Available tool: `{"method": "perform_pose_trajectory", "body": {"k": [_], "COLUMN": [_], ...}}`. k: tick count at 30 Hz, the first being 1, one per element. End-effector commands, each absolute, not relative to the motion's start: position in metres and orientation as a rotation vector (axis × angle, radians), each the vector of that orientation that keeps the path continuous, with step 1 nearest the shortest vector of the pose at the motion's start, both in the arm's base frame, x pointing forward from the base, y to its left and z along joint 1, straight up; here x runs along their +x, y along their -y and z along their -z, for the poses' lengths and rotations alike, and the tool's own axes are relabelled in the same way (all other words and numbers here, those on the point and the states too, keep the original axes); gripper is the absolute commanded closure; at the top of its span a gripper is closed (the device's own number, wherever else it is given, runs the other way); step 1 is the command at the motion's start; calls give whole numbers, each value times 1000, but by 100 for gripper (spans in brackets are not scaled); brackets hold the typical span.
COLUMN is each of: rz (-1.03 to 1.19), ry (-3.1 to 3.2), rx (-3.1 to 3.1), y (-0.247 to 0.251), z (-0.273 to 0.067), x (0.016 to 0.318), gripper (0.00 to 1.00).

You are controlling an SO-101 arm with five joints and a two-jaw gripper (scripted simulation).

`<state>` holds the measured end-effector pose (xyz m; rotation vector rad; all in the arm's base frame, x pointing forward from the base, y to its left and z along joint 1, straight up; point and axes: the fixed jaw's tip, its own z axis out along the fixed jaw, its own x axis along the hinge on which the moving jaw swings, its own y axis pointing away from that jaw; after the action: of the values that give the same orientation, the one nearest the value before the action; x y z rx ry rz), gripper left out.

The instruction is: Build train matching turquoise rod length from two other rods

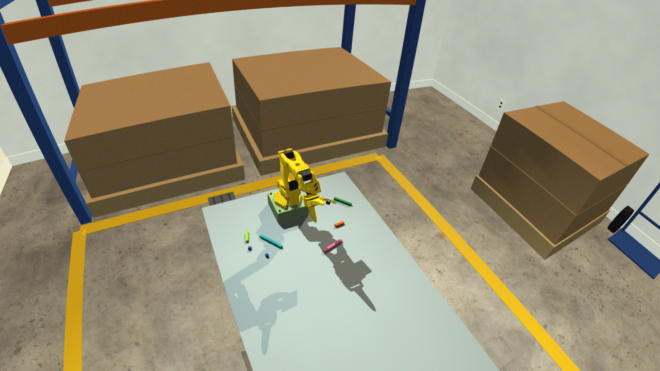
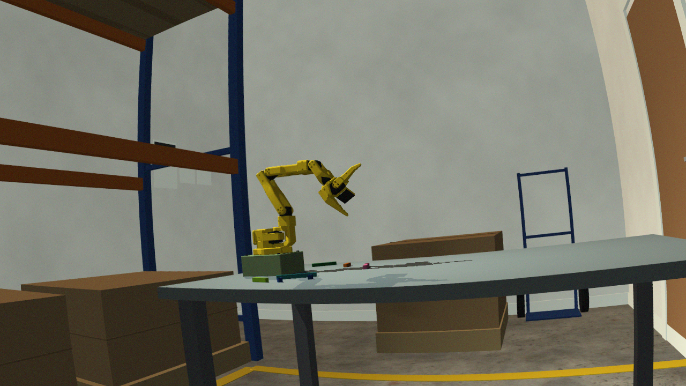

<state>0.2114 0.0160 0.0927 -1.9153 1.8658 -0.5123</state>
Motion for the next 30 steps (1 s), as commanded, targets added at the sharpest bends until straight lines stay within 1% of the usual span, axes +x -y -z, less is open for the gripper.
{"method": "perform_pose_trajectory", "body": {"k": [1, 30], "rz": [498, 465], "ry": [-1868, -1898], "rx": [-1940, -1957], "y": [-16, -15], "z": [-91, -90], "x": [206, 198], "gripper": [0, 0]}}
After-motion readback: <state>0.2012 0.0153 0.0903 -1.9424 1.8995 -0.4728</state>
